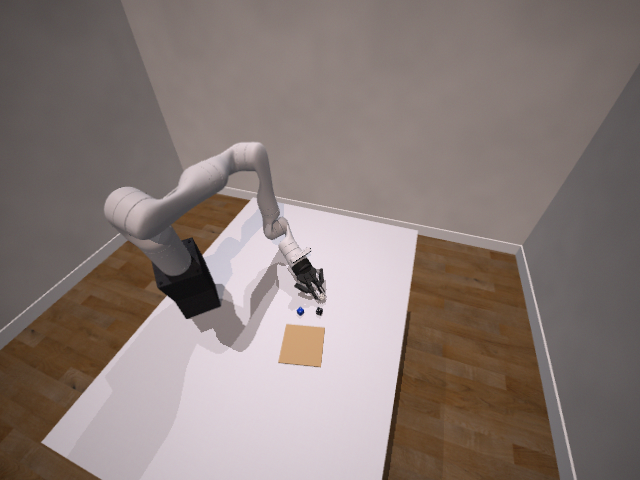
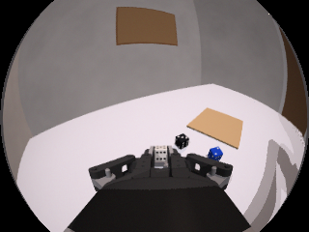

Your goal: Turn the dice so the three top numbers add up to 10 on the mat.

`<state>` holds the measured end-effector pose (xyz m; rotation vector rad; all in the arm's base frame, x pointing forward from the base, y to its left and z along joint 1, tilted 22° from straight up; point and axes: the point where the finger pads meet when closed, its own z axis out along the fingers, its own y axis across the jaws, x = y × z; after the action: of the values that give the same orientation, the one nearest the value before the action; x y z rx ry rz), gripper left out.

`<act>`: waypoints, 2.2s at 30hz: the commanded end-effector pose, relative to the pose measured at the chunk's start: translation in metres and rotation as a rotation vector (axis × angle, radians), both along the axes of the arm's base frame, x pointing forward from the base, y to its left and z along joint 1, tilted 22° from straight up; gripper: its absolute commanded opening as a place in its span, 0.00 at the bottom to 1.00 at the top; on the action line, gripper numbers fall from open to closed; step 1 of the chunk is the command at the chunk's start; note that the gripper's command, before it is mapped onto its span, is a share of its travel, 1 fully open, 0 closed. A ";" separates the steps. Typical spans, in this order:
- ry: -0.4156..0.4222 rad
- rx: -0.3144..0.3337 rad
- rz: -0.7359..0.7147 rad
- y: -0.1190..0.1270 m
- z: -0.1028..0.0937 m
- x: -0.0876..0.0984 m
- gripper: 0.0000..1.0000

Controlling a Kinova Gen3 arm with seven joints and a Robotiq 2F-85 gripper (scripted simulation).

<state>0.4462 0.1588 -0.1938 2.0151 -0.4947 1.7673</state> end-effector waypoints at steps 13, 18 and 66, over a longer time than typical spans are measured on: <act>0.002 -0.008 -0.002 -0.001 -0.001 -0.001 0.15; 0.002 -0.008 -0.002 -0.001 -0.001 -0.001 0.15; 0.002 -0.008 -0.002 -0.003 -0.009 0.002 0.15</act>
<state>0.4486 0.1565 -0.2019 2.0150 -0.4966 1.7679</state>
